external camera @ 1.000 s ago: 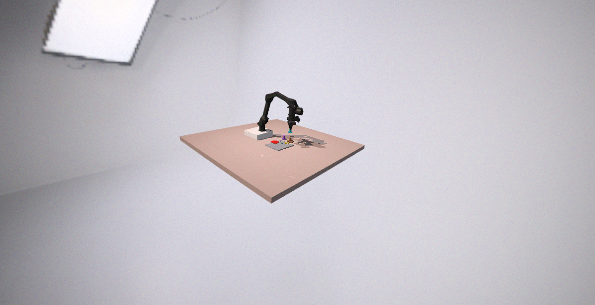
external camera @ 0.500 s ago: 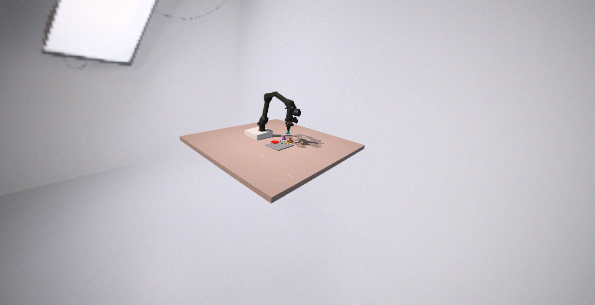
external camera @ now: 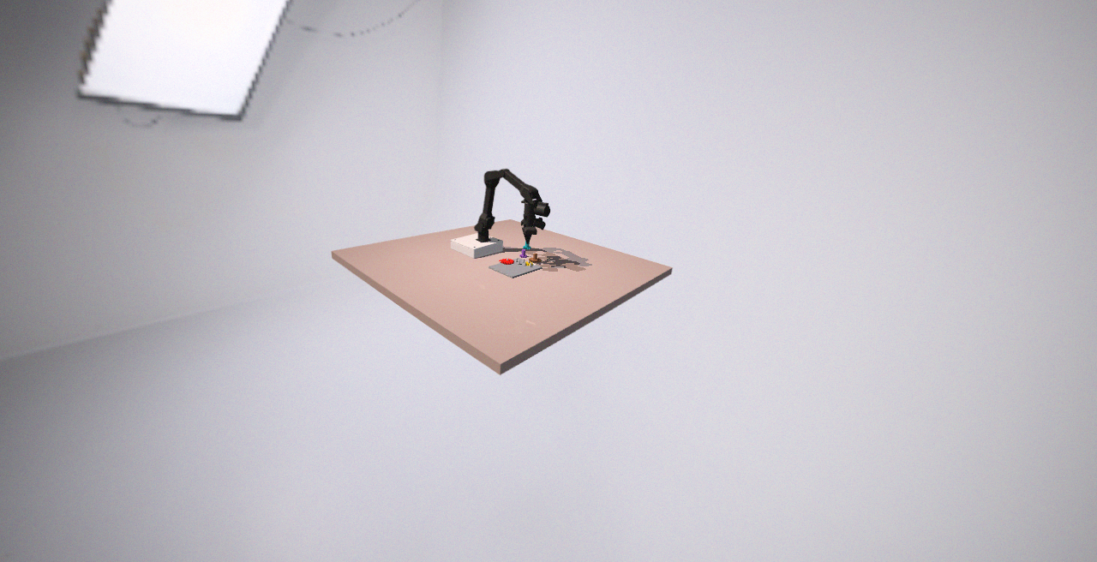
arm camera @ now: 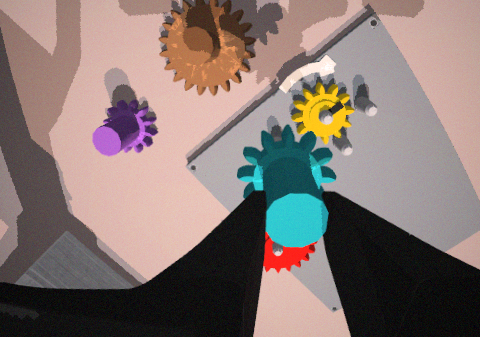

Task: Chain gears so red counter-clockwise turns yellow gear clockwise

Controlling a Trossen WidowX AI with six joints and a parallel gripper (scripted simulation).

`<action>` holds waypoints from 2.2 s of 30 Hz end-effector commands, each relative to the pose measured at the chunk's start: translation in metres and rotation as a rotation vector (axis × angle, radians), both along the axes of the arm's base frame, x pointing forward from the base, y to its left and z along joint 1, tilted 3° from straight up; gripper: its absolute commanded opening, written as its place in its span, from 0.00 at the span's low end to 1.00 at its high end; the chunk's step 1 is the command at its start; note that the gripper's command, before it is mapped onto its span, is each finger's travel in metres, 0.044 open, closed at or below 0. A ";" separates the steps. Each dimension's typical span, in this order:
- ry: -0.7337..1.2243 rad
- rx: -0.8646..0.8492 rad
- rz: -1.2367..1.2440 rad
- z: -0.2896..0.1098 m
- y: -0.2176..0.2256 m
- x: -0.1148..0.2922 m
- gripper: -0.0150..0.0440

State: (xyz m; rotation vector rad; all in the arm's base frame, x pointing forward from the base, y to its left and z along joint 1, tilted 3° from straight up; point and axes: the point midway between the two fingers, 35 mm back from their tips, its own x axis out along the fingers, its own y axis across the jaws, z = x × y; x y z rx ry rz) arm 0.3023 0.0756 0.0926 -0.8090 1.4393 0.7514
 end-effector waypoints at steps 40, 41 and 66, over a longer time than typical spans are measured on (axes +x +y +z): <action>-0.011 -0.005 0.005 -0.029 -0.037 -0.036 0.25; -0.011 -0.005 0.005 -0.029 -0.037 -0.036 0.25; -0.004 -0.006 0.159 -0.039 -0.037 -0.036 0.25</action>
